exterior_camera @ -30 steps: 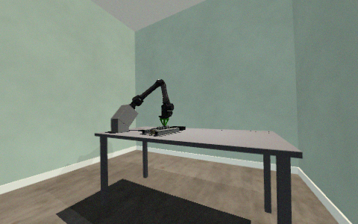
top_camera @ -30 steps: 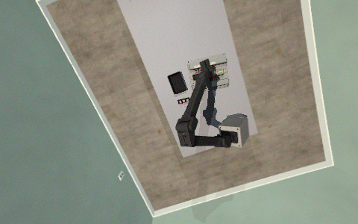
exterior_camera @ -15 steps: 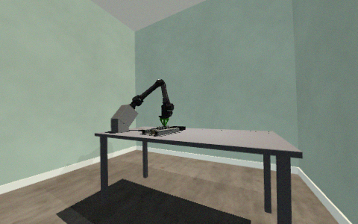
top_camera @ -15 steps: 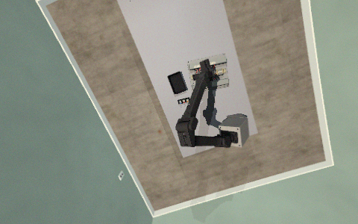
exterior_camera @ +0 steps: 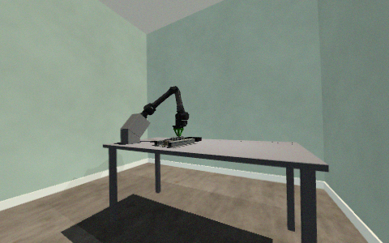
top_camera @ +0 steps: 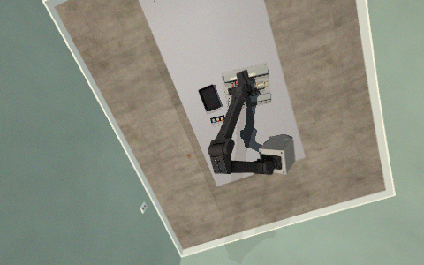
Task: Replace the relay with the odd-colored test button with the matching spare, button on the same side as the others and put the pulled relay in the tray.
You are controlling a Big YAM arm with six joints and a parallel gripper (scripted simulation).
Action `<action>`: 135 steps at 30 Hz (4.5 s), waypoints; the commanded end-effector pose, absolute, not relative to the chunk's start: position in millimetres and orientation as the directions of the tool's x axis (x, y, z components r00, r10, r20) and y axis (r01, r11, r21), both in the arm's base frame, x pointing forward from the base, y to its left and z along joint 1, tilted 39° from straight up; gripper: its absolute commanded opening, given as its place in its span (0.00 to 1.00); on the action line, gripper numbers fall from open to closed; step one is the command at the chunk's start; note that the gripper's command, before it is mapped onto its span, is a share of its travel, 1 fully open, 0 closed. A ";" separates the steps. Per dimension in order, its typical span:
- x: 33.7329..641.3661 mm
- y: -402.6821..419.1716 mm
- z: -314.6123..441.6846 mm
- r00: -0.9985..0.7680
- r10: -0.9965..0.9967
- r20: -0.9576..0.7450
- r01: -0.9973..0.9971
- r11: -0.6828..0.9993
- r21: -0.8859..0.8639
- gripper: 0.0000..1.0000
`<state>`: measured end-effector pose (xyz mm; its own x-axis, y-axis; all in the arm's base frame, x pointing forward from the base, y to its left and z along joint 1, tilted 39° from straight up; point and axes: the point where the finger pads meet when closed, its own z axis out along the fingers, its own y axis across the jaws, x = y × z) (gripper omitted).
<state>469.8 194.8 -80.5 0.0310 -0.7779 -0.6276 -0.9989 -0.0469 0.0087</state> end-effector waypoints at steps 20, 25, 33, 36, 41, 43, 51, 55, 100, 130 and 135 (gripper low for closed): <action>491.3 180.2 -60.7 0.037 -0.771 -0.635 -0.999 -0.021 -0.032 0.00; 491.1 180.2 -61.3 0.036 -0.771 -0.635 -0.999 -0.021 -0.031 0.00; 490.9 180.2 -61.6 0.035 -0.771 -0.635 -0.999 -0.021 -0.030 0.00; 490.9 180.2 -61.6 0.035 -0.771 -0.635 -0.999 -0.021 -0.030 0.00; 490.9 180.2 -61.6 0.035 -0.772 -0.635 -0.999 -0.021 -0.030 0.00; 491.2 179.8 -60.6 0.037 -0.771 -0.635 -0.999 -0.021 -0.032 0.00; 493.5 171.0 -46.2 0.045 -0.771 -0.636 -0.999 -0.023 -0.042 0.00; 494.6 164.0 -37.0 0.047 -0.771 -0.636 -0.999 -0.023 -0.046 0.00; 487.1 142.2 -19.2 0.034 -0.773 -0.634 -0.999 -0.021 -0.027 0.00; 477.1 189.2 8.0 0.046 -0.772 -0.633 -0.999 -0.041 -0.022 0.00; 477.2 209.5 26.1 0.052 -0.772 -0.634 -0.999 -0.042 -0.030 0.00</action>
